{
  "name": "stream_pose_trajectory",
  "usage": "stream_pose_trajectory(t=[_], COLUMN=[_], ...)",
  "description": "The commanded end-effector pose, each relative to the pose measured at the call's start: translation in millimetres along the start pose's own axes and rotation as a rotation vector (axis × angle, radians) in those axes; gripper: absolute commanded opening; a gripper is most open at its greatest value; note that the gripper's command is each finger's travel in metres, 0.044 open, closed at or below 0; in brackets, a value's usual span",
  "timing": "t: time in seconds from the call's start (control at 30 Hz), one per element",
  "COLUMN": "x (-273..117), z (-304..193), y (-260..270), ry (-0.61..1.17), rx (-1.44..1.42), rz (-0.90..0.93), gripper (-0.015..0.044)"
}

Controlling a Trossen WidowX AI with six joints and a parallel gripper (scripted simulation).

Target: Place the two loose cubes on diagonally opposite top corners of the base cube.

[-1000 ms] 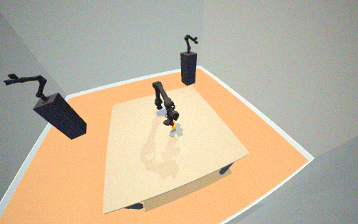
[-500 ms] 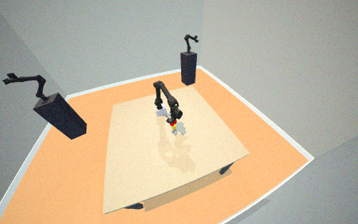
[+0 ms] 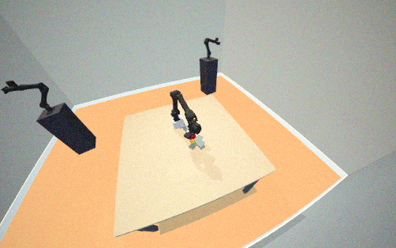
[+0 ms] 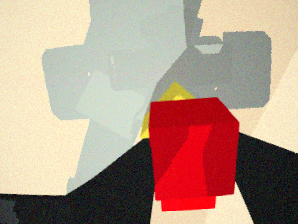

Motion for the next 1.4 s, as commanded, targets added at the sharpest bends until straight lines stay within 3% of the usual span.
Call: stream_pose_trajectory(t=[0.0,0.53,1.37], x=[2.4,30.6,32.4], z=[-0.9,1.8,1.8], y=[0.6,1.9,1.9], ry=[0.000,0.020,0.021], rx=[0.009,-0.046,-0.048], rz=[0.008,-0.015,-0.015], gripper=[0.0105,0.0105,0.0105])
Point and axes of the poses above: the point midway between the two fingers, 35 mm back from their tips, its own x axis out along the fingers, its own y axis across the jaws, z = x × y, the point moved 6 cm from there along -x, back along the fingers, and after that the axes turned 1 degree about -x, right-handed, at the moved point
